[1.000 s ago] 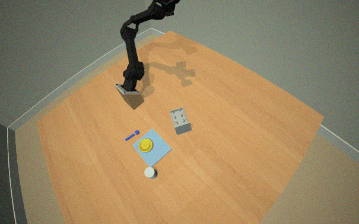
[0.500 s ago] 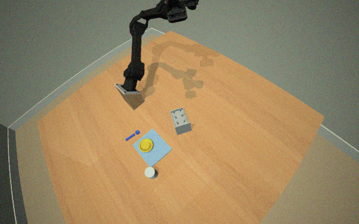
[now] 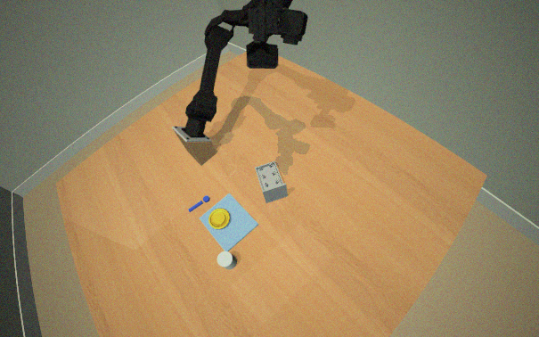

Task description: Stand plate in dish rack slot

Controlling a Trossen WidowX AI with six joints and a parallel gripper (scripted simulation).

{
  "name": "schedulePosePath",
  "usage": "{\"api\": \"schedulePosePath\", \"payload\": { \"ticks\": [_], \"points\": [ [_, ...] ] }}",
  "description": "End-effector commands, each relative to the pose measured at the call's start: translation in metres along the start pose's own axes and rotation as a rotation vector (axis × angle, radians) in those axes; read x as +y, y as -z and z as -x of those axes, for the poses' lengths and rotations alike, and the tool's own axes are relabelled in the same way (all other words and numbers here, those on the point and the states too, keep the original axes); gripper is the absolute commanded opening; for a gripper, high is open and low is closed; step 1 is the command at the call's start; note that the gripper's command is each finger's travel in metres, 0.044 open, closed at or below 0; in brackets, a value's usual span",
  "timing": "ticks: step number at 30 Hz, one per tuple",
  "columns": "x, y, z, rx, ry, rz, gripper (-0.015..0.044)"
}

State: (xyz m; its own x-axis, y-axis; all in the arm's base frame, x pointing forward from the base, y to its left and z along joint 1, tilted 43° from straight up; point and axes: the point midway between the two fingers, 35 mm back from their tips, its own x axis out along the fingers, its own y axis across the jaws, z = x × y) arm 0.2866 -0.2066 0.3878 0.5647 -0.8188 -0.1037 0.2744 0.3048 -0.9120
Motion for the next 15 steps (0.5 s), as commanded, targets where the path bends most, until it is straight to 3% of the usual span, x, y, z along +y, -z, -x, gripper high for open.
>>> {"api": "schedulePosePath", "payload": {
  "ticks": [1,15],
  "points": [
    [0.031,0.009,-0.023,0.043,-0.104,0.055,0.0400],
    [0.117,0.043,-0.068,0.138,-0.446,0.145,0.0400]
  ]
}}
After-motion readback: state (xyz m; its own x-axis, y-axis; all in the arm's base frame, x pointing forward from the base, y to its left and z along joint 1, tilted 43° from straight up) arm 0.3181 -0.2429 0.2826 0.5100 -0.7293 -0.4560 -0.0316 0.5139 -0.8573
